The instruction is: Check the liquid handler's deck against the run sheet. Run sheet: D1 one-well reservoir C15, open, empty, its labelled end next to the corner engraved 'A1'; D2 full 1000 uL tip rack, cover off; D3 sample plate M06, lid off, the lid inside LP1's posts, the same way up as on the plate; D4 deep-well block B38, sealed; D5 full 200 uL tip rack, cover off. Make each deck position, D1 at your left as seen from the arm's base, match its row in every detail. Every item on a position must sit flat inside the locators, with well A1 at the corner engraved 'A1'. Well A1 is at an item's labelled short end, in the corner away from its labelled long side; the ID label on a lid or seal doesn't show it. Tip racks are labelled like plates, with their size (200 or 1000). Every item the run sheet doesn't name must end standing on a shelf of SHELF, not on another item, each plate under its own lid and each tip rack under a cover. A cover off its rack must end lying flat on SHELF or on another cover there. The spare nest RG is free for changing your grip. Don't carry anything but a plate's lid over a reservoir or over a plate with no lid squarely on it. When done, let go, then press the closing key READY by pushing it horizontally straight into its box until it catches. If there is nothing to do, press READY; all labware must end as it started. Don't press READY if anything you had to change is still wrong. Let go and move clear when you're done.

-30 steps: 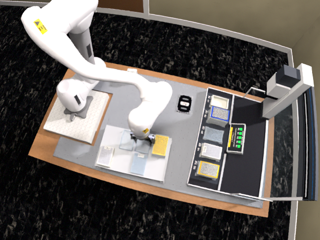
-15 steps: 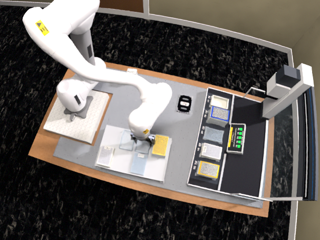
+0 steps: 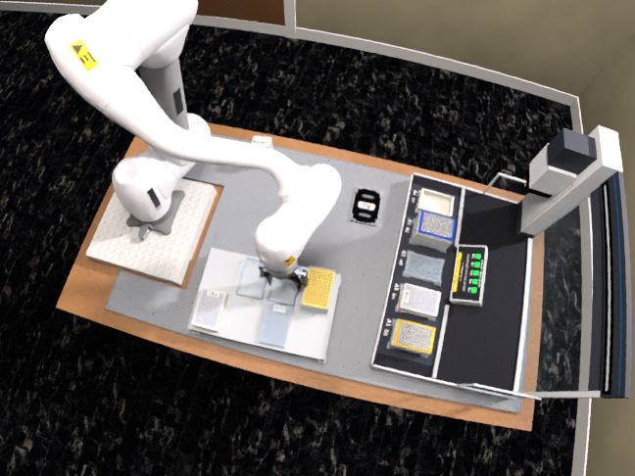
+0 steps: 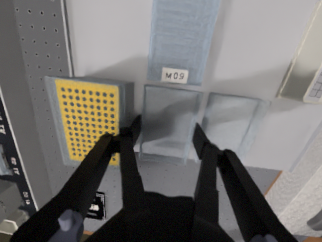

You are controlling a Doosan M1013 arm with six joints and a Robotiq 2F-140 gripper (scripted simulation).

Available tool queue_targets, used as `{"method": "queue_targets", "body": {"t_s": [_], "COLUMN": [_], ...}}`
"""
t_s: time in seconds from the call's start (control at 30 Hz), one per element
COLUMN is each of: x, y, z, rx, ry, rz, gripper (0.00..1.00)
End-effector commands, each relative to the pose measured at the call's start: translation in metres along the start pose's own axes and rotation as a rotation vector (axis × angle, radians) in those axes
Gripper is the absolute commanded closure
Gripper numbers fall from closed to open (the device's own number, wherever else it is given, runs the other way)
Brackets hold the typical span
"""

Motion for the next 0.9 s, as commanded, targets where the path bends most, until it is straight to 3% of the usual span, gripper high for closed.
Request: {"method": "queue_targets", "body": {"t_s": [0.0, 0.87], "x": [0.0002, 0.0001], "y": [-0.0004, -0.0003], "z": [-0.0006, 0.0041], "rx": [0.001, 0.001], "ry": [0.0, 0.0], "rz": [0.0, 0.0], "gripper": [0.9, 0.9]}}
Point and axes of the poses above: the point where the finger pads meet when closed, its own z axis out along the fingers, its own y axis across the jaws, x = y × z, the point moved 5 cm from there along -z, back along the fingers, and after that the axes turned 12 degrees about -z, right-handed, at the moved point
